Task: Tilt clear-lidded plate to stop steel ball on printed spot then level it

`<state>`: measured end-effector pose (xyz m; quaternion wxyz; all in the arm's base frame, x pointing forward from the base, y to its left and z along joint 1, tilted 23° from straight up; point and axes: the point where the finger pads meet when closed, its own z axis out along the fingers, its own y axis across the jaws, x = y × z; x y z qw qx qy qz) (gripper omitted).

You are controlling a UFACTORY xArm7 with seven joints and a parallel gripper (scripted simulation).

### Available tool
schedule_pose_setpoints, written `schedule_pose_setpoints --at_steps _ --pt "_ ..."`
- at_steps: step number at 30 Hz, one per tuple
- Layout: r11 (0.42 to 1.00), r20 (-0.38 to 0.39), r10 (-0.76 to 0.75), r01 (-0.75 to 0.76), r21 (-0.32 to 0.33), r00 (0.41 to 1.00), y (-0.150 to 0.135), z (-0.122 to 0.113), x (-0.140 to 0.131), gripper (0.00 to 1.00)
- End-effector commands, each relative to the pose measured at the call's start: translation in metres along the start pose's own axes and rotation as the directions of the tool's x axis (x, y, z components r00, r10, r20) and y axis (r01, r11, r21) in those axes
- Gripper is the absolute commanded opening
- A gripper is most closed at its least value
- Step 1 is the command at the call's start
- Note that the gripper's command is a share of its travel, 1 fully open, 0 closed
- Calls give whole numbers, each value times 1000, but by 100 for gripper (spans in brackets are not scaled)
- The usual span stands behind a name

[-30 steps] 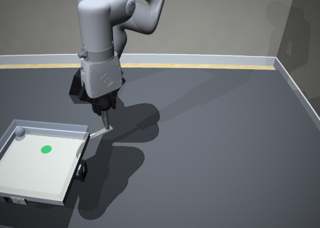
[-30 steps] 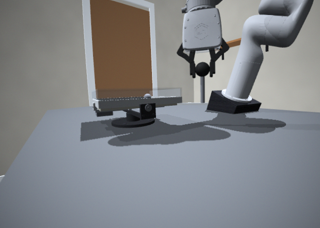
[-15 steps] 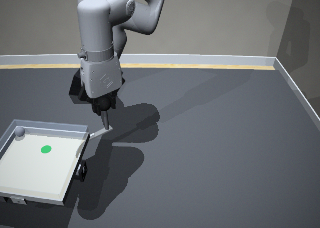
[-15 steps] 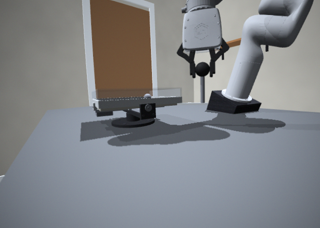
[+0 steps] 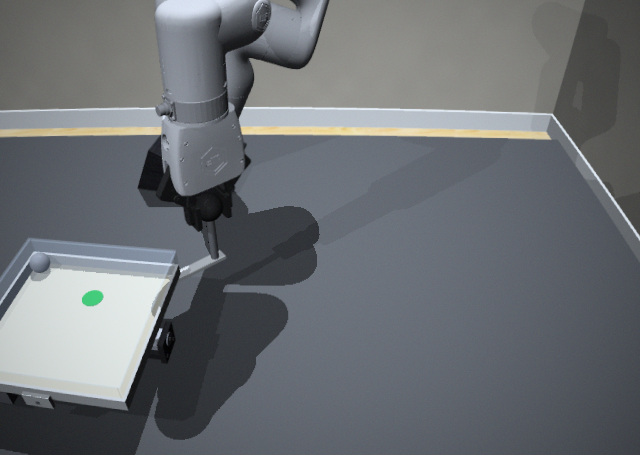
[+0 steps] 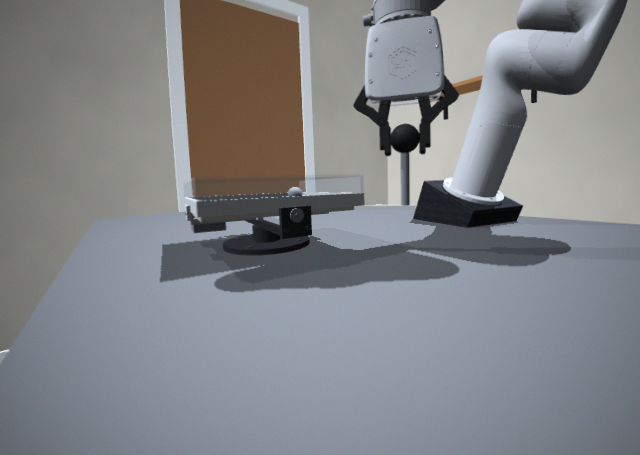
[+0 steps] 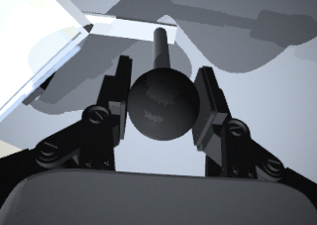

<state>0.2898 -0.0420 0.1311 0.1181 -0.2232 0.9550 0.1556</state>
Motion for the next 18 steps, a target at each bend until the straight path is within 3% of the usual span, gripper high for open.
schedule_pose_setpoints --at_steps 1,18 --pt "1000 3 0 0 3 1000 -1 -1 -1 0" --pt "1000 3 0 0 3 1000 -1 -1 -4 0"
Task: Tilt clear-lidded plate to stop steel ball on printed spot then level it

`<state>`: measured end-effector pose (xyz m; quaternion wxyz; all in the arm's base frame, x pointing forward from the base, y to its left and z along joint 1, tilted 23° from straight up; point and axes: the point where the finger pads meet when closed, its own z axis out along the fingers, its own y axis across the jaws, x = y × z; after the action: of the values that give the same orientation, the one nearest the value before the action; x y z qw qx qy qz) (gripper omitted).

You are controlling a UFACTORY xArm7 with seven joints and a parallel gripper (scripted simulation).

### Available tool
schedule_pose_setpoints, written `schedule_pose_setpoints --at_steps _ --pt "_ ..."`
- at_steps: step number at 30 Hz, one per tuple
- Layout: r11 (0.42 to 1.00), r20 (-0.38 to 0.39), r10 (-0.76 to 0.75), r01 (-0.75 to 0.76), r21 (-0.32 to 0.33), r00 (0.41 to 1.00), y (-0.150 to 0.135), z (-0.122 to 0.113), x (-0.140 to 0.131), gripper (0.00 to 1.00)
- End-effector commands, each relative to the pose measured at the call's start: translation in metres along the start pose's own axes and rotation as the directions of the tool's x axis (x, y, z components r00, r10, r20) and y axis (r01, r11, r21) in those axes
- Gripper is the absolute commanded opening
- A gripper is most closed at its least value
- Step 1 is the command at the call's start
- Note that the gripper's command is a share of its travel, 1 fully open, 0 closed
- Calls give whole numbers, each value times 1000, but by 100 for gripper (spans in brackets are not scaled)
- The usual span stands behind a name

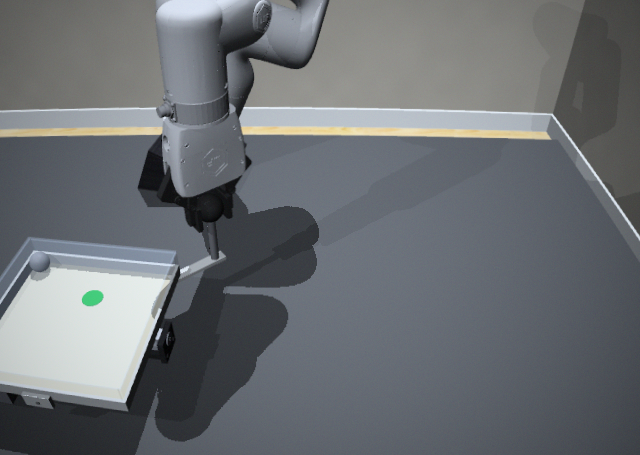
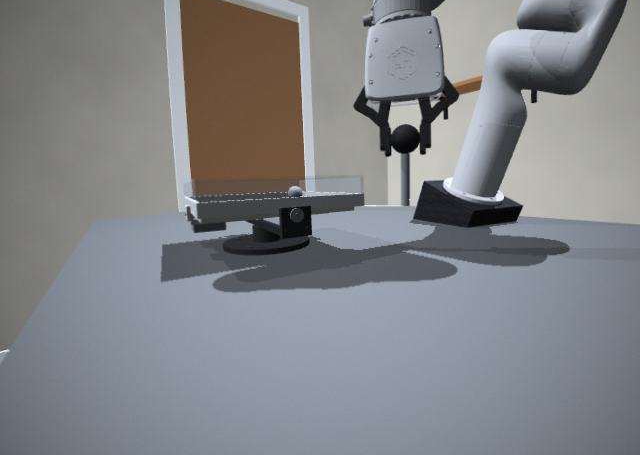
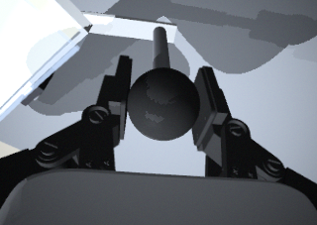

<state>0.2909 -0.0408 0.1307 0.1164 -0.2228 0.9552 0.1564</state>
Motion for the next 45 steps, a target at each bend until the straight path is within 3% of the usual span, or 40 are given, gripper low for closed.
schedule_pose_setpoints --at_steps 1,45 --pt "1000 6 -1 1 5 1000 -1 -2 -3 0" --pt "1000 6 -1 1 5 1000 -1 -1 -1 0"
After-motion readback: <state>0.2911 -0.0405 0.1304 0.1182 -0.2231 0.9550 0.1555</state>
